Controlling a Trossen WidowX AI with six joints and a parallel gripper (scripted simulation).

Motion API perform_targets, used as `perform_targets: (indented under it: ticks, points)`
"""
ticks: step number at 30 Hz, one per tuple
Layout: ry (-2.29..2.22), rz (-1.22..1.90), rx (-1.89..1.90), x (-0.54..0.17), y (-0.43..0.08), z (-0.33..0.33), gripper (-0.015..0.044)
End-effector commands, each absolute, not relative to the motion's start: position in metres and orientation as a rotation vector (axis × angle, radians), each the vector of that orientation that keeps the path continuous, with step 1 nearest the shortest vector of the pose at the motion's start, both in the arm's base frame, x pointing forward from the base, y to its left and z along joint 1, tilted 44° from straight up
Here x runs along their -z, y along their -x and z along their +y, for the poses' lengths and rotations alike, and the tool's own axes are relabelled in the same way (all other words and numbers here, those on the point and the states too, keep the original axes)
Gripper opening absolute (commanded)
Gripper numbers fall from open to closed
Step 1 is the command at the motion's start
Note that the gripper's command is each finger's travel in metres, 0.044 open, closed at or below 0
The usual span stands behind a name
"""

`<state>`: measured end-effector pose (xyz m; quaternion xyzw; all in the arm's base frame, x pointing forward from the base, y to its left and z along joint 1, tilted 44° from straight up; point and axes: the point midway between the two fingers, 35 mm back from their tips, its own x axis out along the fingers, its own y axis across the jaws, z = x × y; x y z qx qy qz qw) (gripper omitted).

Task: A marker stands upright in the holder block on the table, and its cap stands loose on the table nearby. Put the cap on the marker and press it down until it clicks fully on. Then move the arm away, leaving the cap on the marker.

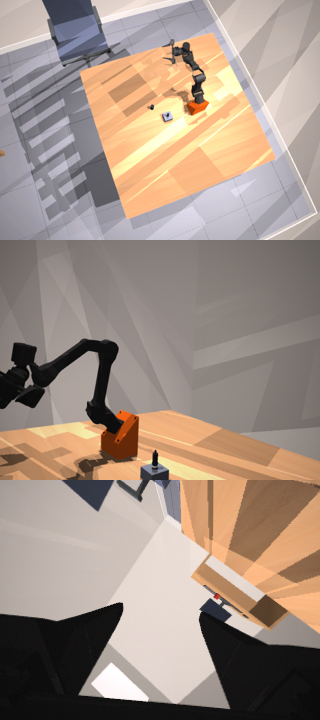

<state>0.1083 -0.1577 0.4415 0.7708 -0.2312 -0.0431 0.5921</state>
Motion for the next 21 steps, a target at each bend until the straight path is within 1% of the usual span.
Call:
perform_targets:
  ticks: [1, 6, 11, 21]
  points:
    - [-1.788, -0.54, 0.097, -0.442, -0.109, -0.159, 0.0374]
    - [-1.67, -0.602, 0.083, -0.452, -0.123, -0.203, 0.0247]
    - [-1.577, -0.594, 0.216, -0.433, -0.161, -0.249, 0.0247]
    - [-1.484, -0.407, 0.426, -0.379, -0.224, -0.271, 0.0247]
